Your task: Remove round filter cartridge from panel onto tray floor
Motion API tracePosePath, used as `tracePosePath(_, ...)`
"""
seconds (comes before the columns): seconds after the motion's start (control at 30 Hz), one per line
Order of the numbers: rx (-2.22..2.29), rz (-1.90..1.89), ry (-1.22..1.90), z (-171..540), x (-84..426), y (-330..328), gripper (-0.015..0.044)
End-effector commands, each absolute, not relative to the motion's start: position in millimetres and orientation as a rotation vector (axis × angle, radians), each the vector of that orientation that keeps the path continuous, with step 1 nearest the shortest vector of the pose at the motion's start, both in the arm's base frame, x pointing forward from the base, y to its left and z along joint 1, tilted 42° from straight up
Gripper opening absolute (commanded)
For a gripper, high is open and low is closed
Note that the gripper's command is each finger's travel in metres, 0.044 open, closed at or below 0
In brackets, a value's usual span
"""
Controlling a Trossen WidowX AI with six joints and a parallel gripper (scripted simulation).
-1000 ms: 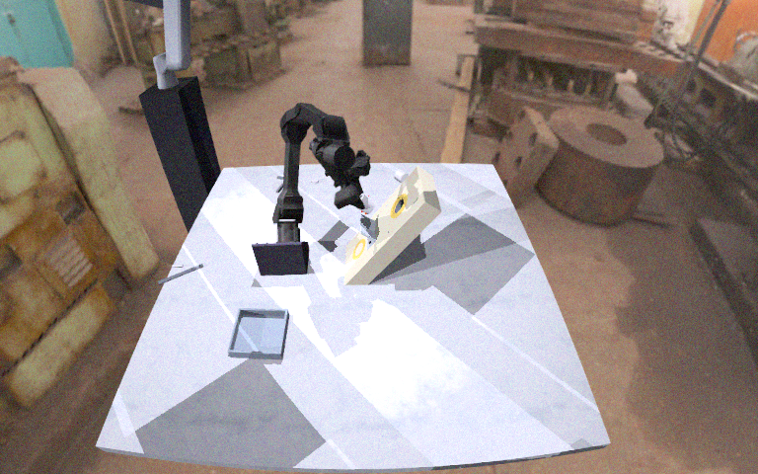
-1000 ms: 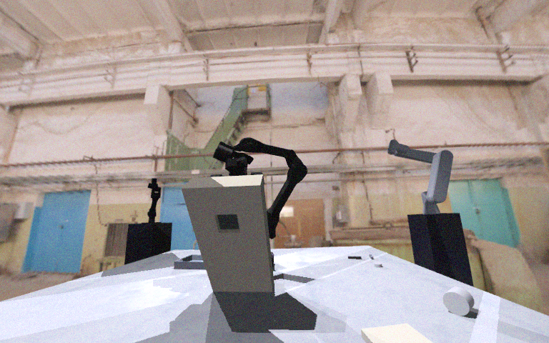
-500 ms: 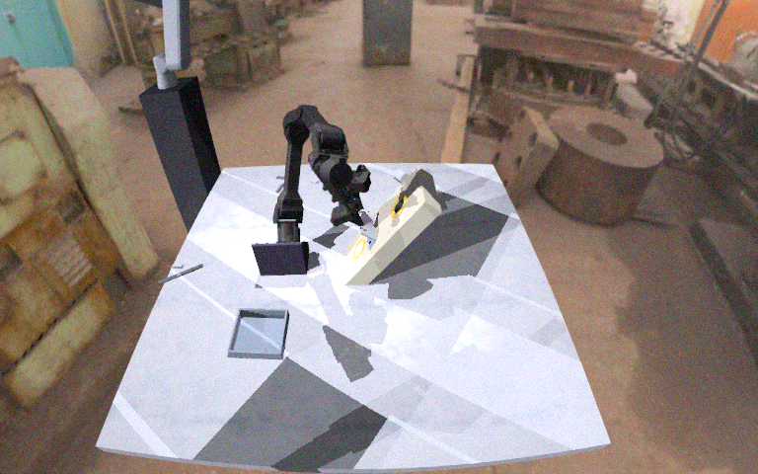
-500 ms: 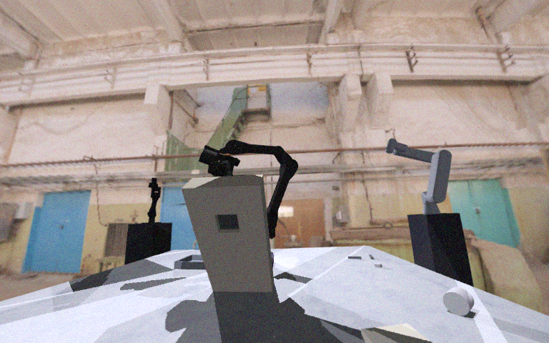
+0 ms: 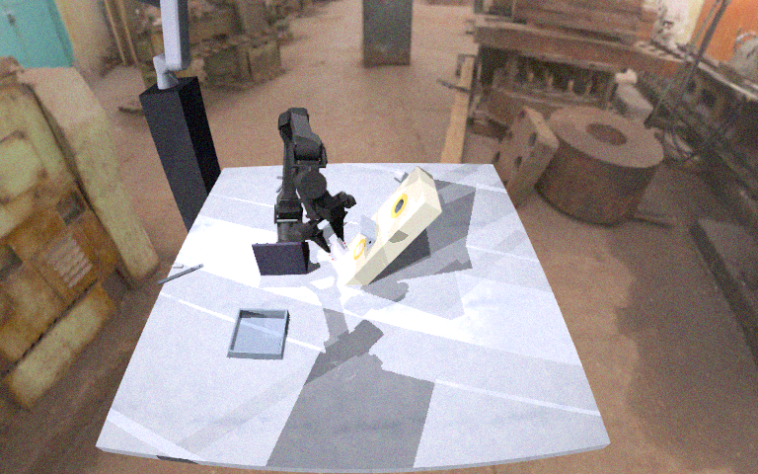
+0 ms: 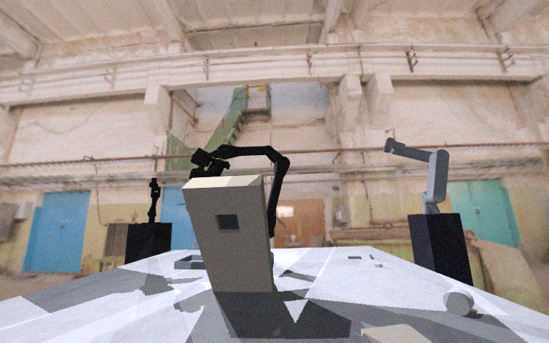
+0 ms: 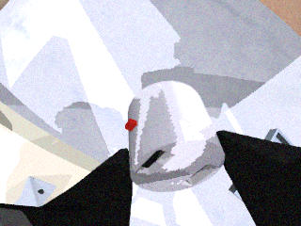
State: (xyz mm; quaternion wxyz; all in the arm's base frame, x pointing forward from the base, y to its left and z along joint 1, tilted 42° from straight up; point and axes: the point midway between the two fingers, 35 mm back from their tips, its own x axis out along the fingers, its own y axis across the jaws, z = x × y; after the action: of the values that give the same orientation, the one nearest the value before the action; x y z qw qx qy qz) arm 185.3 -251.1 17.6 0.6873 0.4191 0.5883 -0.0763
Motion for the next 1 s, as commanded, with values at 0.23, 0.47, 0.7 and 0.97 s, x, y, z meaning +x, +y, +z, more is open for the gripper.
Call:
tracePosePath(0.23, 1.114, -0.63, 1.359, -16.9, 136.0, -300.6, 0.0)
tracePosePath(0.47, 1.119, -0.645, 1.361, -20.5, 131.6, -301.0, 0.0)
tracePosePath(0.7, 1.17, -0.809, 1.378, -56.4, 85.5, -299.4, 0.0)
tracePosePath(0.97, 1.231, -1.001, 1.395, -92.6, 32.6, -285.0, 0.0)
